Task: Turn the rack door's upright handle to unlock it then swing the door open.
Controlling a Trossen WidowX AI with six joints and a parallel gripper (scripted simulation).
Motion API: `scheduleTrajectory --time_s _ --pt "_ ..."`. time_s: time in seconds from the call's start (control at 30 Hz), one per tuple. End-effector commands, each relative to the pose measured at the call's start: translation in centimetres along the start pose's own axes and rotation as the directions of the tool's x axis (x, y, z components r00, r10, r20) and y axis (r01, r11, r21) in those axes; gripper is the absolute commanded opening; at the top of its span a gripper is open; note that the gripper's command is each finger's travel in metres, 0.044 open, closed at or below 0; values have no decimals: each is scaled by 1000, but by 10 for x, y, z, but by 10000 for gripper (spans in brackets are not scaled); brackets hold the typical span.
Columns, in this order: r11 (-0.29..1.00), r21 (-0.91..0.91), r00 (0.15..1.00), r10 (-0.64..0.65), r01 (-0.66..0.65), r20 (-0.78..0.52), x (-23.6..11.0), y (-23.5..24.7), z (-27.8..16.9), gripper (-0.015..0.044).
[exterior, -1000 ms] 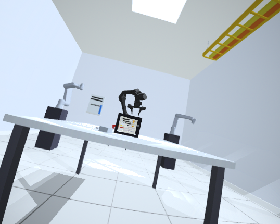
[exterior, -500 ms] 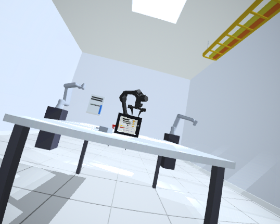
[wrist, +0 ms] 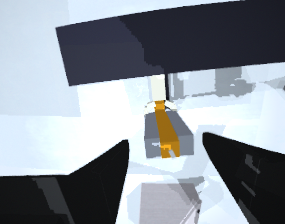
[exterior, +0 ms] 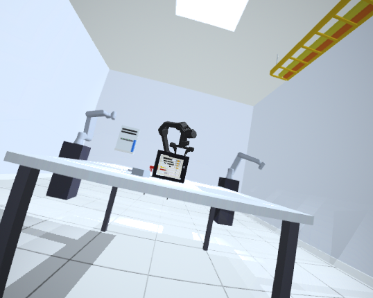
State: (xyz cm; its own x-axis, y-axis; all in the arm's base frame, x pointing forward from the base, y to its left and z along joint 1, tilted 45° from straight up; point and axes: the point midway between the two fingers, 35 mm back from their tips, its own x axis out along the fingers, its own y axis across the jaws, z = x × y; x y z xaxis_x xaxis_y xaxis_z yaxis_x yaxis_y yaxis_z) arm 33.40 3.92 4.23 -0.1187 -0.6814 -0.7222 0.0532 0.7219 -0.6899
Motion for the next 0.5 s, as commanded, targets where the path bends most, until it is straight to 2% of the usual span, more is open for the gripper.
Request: scheduleTrajectory --time_s 0.0,0.47 --pt "1000 -2 1000 -4 4 -1 9 -1 0 299" --pt "1000 -2 1000 -6 6 -1 31 -2 -1 299"
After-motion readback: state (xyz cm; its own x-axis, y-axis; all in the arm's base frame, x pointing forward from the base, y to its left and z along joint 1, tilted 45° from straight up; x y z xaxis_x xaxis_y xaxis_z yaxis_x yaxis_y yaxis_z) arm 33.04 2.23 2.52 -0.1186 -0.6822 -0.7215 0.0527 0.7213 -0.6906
